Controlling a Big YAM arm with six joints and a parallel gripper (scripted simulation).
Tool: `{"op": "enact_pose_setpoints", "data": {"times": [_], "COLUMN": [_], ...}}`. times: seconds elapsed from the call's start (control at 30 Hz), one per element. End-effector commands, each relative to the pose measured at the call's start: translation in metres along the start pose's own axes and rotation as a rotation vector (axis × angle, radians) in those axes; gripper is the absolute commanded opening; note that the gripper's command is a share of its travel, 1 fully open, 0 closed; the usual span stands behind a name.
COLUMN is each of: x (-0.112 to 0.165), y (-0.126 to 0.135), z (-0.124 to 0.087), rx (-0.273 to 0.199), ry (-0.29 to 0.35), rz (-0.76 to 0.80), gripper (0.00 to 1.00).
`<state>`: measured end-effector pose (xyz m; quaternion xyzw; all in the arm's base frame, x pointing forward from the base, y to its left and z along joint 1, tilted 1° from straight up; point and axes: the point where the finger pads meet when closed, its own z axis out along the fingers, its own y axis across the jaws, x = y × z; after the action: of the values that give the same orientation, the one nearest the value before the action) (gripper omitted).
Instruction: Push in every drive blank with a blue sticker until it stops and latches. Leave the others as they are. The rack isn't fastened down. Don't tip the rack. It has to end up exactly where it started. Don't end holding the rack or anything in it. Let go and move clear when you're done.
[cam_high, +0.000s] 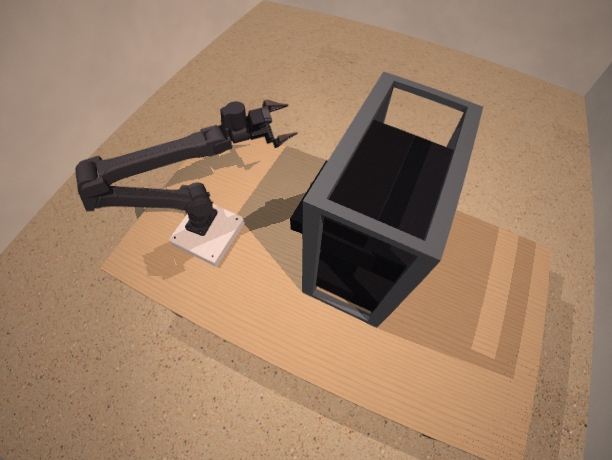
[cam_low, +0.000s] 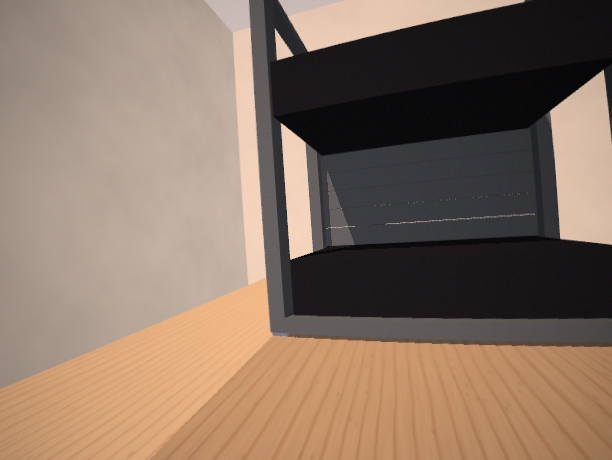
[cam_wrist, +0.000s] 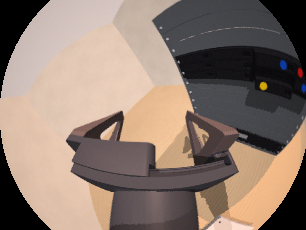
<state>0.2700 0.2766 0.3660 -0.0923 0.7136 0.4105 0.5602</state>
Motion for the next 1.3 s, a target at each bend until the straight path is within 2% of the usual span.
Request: {"op": "enact_pose_setpoints", "data": {"times": [0.0,0.2,0.4,0.47,0.67,0.9,0.97,1.03,1.27], "x": [0.01,-0.005,-0.017,-0.017,-0.027,-0.035,-0.036,-0.036,-0.041], "y": [-0.01,-0.03,-0.05,-0.05,-0.069,-0.087,-0.092,-0.092,-0.106], "z": [-0.012,-0.036,-0.062,-0.062,-0.088,-0.116,-0.123,-0.123,-0.146], "rx": [0.048,0.154,0.239,0.239,0.304,0.357,0.368,0.368,0.395], "ry": [0.007,-0.093,-0.204,-0.204,-0.319,-0.448,-0.483,-0.483,-0.593], "rz": [0.128,0.288,0.439,0.439,0.576,0.714,0.749,0.749,0.852], "gripper": [1.0,1.0,1.0,1.0,1.0,1.0,1.0,1.0,1.0]}}
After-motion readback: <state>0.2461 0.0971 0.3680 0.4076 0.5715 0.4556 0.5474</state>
